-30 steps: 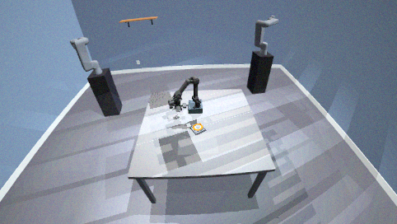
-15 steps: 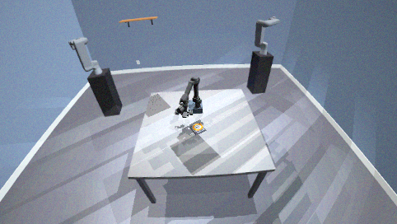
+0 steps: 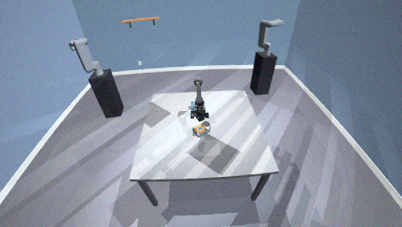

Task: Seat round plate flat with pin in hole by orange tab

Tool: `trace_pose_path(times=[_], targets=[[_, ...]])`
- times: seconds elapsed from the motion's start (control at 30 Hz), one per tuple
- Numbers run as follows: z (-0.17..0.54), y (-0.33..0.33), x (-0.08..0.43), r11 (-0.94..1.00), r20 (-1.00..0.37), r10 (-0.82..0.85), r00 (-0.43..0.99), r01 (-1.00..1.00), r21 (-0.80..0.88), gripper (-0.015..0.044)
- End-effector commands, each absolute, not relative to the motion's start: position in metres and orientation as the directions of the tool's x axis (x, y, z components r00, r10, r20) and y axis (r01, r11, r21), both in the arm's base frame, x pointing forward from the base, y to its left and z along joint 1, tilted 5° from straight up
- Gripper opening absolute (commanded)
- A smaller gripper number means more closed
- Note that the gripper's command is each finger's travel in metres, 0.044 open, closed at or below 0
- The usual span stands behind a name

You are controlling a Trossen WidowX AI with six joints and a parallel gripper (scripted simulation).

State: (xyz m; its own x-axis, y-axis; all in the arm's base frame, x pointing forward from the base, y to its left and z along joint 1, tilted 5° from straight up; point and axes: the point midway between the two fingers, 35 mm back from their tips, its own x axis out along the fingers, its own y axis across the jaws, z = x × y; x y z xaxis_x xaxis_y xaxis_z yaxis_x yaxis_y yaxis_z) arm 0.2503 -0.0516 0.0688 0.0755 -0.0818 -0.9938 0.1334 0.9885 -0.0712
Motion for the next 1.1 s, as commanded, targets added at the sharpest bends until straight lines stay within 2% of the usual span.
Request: trace_pose_path(times=[0.0,0.43,1.07], targets=[[0.073,-0.031,0.256,0.989,-0.995,-0.053,0.089,0.145,-0.040,0.0000],[0.026,-0.035,0.260,0.989,-0.995,-0.053,0.088,0.145,-0.040,0.0000],[0.025,-0.019,0.275,0.989,-0.995,-0.052,0.090,0.145,-0.038,0.0000]])
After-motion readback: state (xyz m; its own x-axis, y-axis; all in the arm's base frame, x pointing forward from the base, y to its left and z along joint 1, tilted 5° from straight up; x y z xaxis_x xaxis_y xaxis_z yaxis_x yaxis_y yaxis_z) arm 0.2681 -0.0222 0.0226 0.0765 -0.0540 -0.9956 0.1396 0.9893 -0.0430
